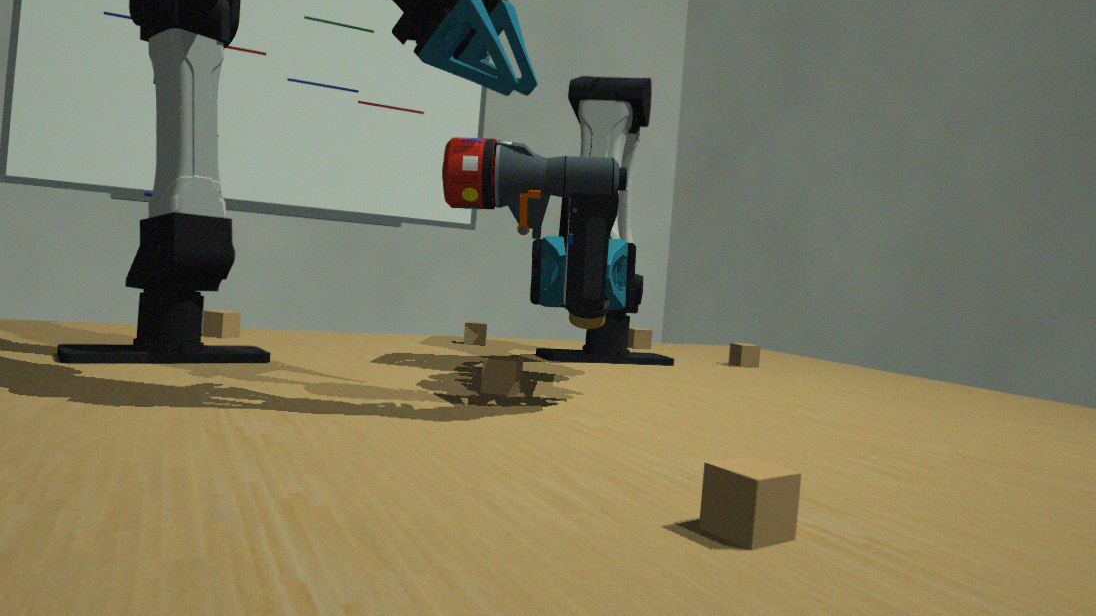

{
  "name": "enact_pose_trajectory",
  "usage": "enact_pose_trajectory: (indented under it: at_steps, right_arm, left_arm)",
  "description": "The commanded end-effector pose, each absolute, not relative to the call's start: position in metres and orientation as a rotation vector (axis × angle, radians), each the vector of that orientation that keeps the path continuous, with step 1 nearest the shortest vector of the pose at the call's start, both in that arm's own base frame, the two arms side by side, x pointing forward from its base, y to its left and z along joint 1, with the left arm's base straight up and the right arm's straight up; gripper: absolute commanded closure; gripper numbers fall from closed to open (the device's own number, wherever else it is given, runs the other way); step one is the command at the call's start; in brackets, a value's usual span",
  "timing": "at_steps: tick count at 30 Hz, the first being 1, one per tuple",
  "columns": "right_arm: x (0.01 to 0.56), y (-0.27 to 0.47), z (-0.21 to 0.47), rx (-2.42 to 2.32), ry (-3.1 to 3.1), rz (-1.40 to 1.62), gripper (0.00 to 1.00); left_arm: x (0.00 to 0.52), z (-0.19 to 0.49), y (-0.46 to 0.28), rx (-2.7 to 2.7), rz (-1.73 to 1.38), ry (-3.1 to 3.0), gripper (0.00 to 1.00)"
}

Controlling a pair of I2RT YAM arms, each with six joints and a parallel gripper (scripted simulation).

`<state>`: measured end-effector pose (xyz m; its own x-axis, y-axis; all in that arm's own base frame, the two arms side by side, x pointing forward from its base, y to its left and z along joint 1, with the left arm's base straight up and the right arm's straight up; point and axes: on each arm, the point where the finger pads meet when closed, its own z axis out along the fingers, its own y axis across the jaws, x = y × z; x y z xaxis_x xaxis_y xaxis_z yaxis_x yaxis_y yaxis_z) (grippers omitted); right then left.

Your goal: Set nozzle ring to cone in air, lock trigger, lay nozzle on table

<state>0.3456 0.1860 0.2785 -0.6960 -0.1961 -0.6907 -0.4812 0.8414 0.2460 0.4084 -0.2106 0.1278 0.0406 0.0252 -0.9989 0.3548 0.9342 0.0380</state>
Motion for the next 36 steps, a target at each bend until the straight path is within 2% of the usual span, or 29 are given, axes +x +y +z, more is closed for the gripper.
enact_pose_trajectory:
  at_steps: [1, 10, 22, 36]
  right_arm:
    - [0.338, 0.186, 0.262, -0.224, 2.532, 0.52, 0.63]
    - [0.341, 0.202, 0.285, -0.037, 2.574, 0.532, 0.63]
    - [0.319, 0.208, 0.265, 0.568, 2.692, 0.331, 0.63]
    - [0.304, 0.216, 0.259, 0.908, 2.618, 0.163, 0.63]
  left_arm:
    - [0.414, 0.184, -0.211, 0.236, -0.306, 1.347, 0.64]
    - [0.414, 0.184, -0.211, 0.236, -0.306, 1.347, 0.64]
    - [0.414, 0.184, -0.211, 0.236, -0.306, 1.347, 0.64]
    - [0.414, 0.184, -0.211, 0.236, -0.306, 1.347, 0.64]
